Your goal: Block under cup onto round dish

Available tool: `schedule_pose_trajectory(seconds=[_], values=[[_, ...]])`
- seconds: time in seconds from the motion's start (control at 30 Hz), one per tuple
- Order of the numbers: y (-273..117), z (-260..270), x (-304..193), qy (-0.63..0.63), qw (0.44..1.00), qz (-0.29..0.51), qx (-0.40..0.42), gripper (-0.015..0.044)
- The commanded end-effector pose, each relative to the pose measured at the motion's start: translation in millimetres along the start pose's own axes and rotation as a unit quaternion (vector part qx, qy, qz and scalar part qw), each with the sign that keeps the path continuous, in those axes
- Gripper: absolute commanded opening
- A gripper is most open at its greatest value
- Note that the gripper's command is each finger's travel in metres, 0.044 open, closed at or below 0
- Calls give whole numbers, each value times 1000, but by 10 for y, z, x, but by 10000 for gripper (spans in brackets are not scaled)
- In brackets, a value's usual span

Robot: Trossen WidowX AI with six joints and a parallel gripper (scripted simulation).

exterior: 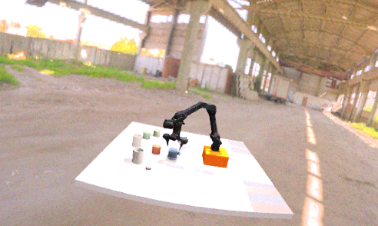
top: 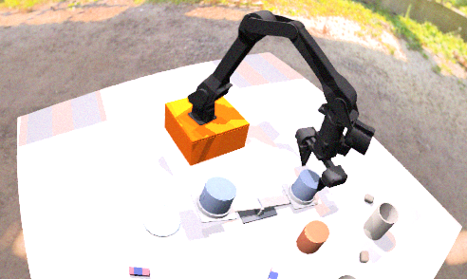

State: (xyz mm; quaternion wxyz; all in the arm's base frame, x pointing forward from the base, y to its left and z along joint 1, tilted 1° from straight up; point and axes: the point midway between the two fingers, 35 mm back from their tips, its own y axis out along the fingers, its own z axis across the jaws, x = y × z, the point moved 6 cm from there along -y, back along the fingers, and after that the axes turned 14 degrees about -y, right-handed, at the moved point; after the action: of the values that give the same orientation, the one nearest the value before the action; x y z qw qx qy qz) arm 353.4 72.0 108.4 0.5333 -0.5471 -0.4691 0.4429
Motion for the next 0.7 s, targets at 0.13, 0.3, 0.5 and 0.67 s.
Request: schedule_pose_trajectory(seconds=[0.13,0.3,0.5,0.67], values=[[126,0,3,-2,1000,-2,1,440],[207,-1,3,-2,1000,-2,1,440],[304,2,3,-2,1000,-2,1,440],[384,6,2,-2,1000,-2,1,440]])
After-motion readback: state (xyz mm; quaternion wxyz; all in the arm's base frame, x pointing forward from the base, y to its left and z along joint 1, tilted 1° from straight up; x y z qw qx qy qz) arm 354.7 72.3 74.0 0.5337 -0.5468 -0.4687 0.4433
